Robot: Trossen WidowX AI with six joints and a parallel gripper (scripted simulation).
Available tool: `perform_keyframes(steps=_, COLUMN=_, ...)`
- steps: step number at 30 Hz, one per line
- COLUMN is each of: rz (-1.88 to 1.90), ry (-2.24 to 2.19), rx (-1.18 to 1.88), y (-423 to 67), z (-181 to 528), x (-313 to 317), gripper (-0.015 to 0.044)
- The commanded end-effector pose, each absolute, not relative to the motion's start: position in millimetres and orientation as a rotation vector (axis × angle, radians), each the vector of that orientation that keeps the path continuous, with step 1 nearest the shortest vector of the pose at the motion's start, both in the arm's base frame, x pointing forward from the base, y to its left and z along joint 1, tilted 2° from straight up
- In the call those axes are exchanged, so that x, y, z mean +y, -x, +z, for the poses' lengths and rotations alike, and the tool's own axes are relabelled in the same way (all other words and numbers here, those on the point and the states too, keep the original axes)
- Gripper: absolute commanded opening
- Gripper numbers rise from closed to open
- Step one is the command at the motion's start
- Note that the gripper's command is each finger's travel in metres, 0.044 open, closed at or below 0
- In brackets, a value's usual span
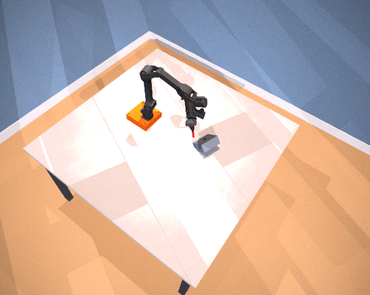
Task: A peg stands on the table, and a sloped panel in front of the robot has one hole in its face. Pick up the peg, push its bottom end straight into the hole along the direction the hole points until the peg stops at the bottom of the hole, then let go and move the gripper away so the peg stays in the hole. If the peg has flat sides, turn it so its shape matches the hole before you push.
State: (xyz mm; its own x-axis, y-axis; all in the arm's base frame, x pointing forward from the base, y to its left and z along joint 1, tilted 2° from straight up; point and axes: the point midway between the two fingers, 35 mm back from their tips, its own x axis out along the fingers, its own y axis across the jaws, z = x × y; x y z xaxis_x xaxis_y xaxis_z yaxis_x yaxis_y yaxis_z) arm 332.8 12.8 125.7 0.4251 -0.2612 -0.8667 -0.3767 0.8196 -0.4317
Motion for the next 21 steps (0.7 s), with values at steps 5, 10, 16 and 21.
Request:
perform_keyframes(steps=5, rz=0.101, ry=0.697, rx=1.129, y=-330.3, z=125.2, x=21.1, gripper=0.0)
perform_keyframes(steps=10, rz=0.117, ry=0.728, rx=1.109, y=-329.5, z=126.2, x=27.5, gripper=0.0)
perform_keyframes(steps=16, rz=0.136, ry=0.766, rx=1.084, y=-328.2, z=127.4, x=35.1, gripper=0.0)
perform_keyframes(steps=21, rz=0.151, ry=0.797, rx=1.063, y=-327.1, z=128.5, x=41.5, gripper=0.0)
